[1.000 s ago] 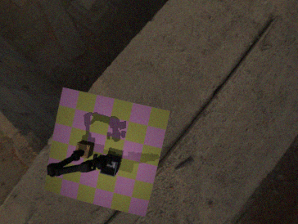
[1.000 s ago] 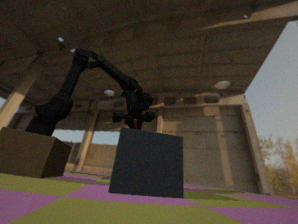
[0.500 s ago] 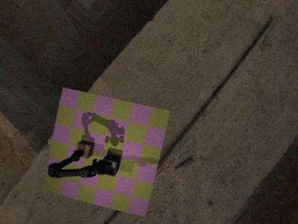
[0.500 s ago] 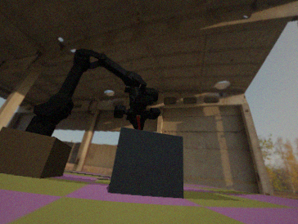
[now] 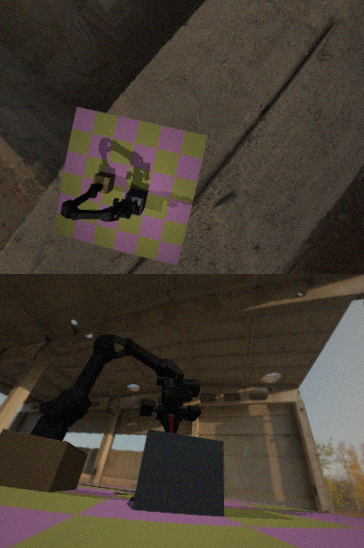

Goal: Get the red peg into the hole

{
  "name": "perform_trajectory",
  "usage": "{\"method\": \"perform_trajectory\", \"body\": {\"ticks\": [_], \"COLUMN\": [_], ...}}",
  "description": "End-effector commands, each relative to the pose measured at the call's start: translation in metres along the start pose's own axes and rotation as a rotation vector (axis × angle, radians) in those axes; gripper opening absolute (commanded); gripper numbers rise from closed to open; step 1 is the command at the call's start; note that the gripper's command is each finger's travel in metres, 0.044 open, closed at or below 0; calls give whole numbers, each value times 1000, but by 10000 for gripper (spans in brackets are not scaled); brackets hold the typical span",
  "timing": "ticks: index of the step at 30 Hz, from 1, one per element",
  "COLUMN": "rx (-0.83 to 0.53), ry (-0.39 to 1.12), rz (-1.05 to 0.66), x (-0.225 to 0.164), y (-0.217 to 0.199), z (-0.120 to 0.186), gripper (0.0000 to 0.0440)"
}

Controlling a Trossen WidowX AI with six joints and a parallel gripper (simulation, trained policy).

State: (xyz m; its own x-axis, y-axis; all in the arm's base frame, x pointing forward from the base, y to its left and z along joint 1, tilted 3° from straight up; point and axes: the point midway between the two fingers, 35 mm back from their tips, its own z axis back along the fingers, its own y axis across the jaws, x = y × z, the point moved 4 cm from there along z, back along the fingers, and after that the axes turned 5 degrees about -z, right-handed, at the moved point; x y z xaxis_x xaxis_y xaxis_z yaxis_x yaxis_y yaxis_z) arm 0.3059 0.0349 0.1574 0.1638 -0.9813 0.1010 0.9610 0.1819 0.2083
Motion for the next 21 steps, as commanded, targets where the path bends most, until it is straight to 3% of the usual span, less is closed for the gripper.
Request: {"method": "perform_trajectory", "body": {"ticks": [1,21], "rx": [-18,-84], "ry": [5,38], "rz": [4,10], "x": [6,29], "y": [1,2], "z": [-6,-55], "gripper": [0,0]}}
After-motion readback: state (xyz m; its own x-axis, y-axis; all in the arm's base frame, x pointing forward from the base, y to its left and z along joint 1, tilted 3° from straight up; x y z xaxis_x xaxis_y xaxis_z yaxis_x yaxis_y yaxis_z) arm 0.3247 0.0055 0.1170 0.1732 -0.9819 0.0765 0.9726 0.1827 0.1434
